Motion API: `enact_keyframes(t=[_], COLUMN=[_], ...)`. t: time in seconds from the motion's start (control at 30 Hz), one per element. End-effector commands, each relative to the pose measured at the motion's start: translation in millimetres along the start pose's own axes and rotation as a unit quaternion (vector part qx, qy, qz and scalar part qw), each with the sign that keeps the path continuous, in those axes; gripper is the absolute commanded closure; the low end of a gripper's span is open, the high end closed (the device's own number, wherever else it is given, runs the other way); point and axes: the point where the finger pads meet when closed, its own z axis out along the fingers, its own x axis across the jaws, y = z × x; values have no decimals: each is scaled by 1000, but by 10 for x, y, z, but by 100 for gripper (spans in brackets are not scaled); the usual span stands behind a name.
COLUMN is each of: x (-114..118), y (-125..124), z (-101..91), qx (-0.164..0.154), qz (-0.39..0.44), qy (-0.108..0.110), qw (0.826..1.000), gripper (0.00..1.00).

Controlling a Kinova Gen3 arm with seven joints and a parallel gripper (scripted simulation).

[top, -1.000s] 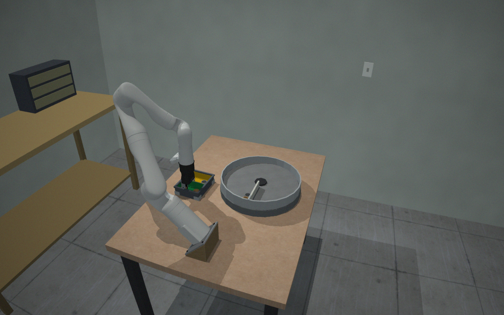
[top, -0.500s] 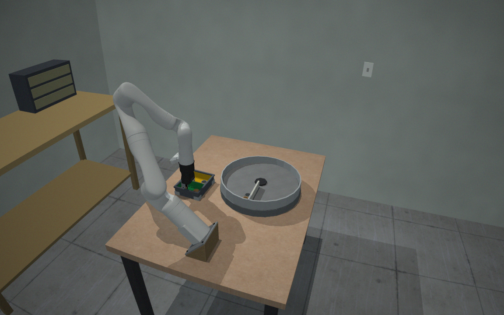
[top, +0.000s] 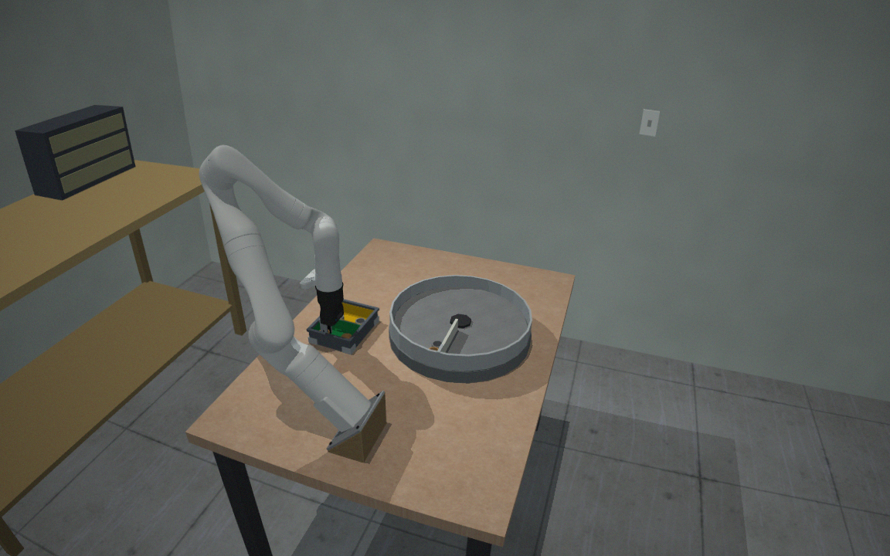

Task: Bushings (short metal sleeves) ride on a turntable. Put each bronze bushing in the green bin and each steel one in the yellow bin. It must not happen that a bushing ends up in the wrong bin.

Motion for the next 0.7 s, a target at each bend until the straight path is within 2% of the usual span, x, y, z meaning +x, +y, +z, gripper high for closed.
enact_keyframes(t=[0.0, 0.67], x=[4, -17], y=[2, 2], z=[-4, -63], qx=[0, 0], qz=[0, 0], qy=[1, 0], qw=[1000, 1000], gripper=[58, 58])
